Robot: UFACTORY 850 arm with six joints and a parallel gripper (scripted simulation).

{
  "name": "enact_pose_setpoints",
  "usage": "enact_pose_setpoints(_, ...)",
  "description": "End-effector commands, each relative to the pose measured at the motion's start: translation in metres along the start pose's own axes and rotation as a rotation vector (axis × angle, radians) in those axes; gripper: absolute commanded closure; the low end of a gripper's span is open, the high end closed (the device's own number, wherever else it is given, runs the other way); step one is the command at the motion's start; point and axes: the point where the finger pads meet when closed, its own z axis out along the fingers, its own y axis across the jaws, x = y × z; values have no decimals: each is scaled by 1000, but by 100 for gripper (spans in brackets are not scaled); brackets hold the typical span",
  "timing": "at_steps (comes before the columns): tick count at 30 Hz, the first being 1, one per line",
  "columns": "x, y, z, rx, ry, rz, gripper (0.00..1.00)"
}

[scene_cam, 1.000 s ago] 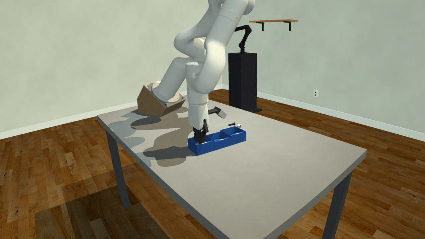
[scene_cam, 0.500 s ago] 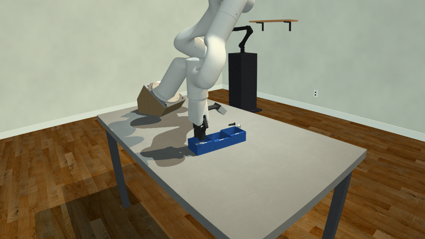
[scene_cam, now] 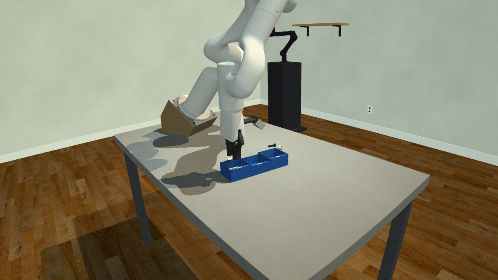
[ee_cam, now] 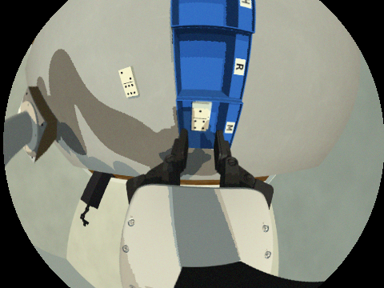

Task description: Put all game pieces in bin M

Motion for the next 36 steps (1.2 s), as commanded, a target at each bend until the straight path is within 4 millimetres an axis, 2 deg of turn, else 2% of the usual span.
enact_pose_setpoints(1, 11, -21, -1, -1, 0, -54, 59)
enact_pose_setpoints(10, 46, -87, -1, -1, 0, -54, 59)
enact_pose_setpoints(12, 46, -87, -1, -1, 0, -54, 59)
enact_pose_setpoints(17, 65, -123, -1, -1, 0, -54, 59)
enact_pose_setpoints(22, 69, -130, -1, -1, 0, -54, 59)
enact_pose_setpoints(36, 65, -123, -1, -1, 0, -54, 59)
